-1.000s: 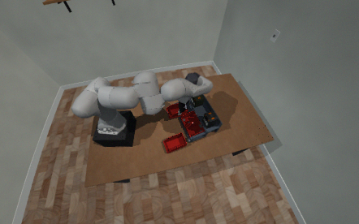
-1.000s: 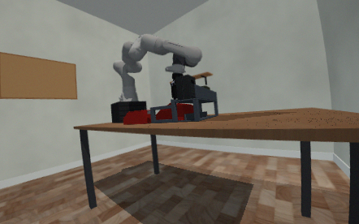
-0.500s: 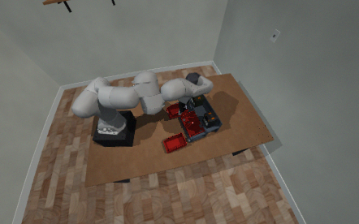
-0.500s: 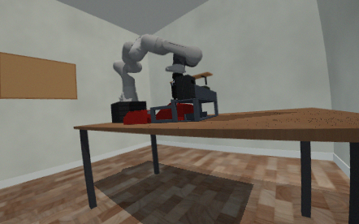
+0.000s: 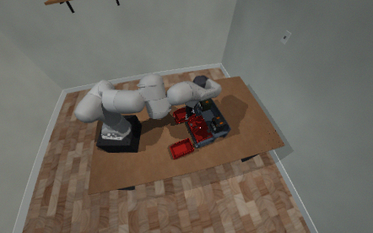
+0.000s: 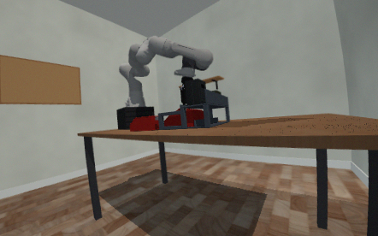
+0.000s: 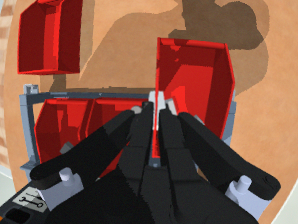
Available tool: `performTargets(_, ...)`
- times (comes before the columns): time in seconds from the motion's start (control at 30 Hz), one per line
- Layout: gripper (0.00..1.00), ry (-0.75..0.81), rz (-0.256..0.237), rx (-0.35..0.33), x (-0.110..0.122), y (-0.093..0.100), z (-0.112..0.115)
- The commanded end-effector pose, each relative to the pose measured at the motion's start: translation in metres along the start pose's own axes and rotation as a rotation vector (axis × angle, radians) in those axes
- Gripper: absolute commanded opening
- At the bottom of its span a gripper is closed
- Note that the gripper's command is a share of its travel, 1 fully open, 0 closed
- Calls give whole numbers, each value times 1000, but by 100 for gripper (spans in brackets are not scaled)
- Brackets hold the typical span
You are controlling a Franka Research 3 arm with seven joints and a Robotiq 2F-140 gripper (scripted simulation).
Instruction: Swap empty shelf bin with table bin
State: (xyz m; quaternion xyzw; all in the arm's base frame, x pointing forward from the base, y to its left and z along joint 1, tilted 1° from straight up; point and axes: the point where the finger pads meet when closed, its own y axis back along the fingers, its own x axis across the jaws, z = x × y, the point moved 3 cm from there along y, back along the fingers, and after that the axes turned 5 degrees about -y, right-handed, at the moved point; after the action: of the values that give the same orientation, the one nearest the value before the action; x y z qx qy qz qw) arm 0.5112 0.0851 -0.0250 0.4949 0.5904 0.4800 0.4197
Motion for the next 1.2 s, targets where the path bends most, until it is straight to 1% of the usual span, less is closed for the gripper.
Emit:
performTargets(0.0, 0, 9, -1, 2, 1, 1, 0)
performTargets(1.17, 0, 9, -1, -5, 3, 1, 2)
